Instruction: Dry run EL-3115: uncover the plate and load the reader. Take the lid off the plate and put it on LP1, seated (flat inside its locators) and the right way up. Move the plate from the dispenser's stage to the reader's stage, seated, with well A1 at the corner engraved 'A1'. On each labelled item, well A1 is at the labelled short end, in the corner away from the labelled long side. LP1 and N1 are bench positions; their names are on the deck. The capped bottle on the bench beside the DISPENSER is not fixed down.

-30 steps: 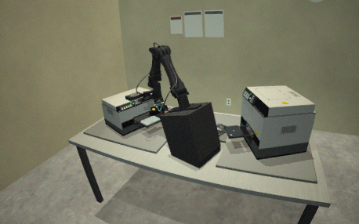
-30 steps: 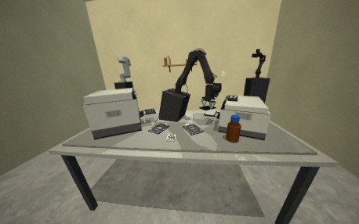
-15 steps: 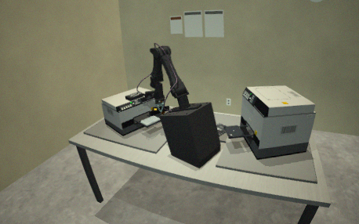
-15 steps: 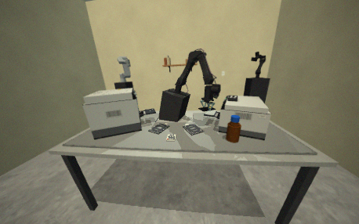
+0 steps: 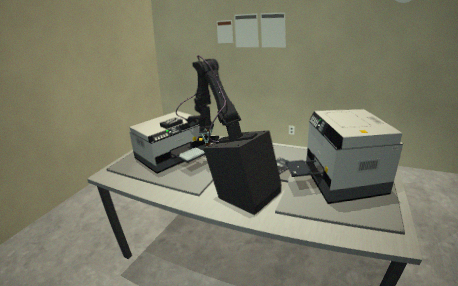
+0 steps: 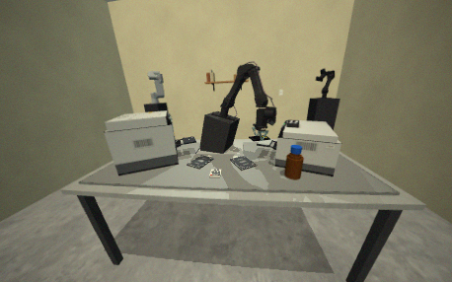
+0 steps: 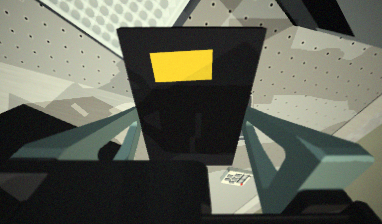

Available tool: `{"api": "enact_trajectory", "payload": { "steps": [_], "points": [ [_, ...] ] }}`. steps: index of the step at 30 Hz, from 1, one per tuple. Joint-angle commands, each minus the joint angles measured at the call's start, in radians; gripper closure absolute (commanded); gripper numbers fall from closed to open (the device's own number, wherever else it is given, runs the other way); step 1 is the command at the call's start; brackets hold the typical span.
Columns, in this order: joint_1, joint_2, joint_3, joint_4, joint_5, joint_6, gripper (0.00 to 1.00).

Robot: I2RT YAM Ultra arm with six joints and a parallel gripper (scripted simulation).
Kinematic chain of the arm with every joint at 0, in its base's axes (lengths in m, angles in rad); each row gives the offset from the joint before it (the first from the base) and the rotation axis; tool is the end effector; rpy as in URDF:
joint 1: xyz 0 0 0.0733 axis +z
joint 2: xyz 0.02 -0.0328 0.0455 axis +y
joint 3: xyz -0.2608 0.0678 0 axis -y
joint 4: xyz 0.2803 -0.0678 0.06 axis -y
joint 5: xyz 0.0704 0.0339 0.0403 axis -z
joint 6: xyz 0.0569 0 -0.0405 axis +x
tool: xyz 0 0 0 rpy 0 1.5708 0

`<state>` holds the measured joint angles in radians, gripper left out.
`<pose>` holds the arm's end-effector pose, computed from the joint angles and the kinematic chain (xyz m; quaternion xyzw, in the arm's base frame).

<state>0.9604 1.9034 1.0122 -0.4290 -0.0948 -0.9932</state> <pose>0.2006 0.2981 0.0619 -0.8246 0.5498 0.0450 0.1256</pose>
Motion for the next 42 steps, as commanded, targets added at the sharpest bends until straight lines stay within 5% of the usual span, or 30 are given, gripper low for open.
{"api": "enact_trajectory", "payload": {
  "steps": [1,42],
  "points": [
    [-0.035,0.015,-0.017,0.02,-0.014,0.035,0.15],
    [-0.17,0.045,-0.004,0.075,-0.052,0.322,0.15]
  ]
}}
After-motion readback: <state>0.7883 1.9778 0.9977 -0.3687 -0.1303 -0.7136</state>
